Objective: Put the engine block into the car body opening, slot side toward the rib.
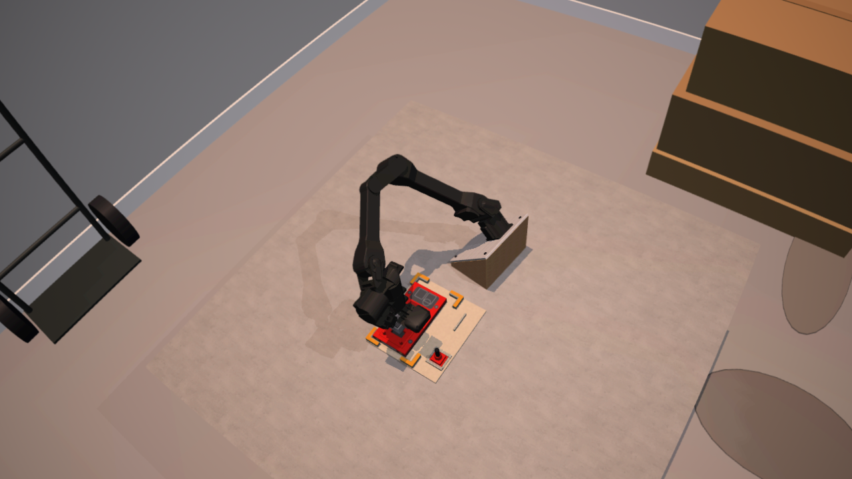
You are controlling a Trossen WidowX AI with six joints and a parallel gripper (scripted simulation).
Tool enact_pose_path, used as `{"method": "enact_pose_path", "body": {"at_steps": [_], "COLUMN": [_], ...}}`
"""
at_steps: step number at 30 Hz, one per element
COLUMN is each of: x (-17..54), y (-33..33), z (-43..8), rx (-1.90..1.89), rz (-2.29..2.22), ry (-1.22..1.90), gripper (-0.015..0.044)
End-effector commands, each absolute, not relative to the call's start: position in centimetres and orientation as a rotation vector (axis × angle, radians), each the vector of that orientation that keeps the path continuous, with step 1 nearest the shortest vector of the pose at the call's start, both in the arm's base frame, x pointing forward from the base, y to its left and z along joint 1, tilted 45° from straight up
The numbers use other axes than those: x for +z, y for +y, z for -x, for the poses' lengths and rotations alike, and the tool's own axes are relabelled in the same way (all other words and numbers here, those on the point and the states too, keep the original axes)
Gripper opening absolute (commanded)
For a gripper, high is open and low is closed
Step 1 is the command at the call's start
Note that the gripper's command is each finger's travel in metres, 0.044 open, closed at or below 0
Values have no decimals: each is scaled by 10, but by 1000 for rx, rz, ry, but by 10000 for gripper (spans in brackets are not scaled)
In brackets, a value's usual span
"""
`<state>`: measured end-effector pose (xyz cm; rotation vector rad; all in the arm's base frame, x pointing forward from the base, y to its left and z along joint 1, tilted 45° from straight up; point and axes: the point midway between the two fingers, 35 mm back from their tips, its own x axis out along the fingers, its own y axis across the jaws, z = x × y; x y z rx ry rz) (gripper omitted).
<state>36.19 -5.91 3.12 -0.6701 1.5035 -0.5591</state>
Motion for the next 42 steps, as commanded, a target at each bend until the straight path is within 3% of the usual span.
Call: {"method": "enact_pose_path", "body": {"at_steps": [1, 42], "x": [31, 27], "y": [-60, -65], "z": [-362, -361], "rx": [-596, -536], "rz": [636, 701], "ry": [1484, 1515], "gripper": [158, 158]}}
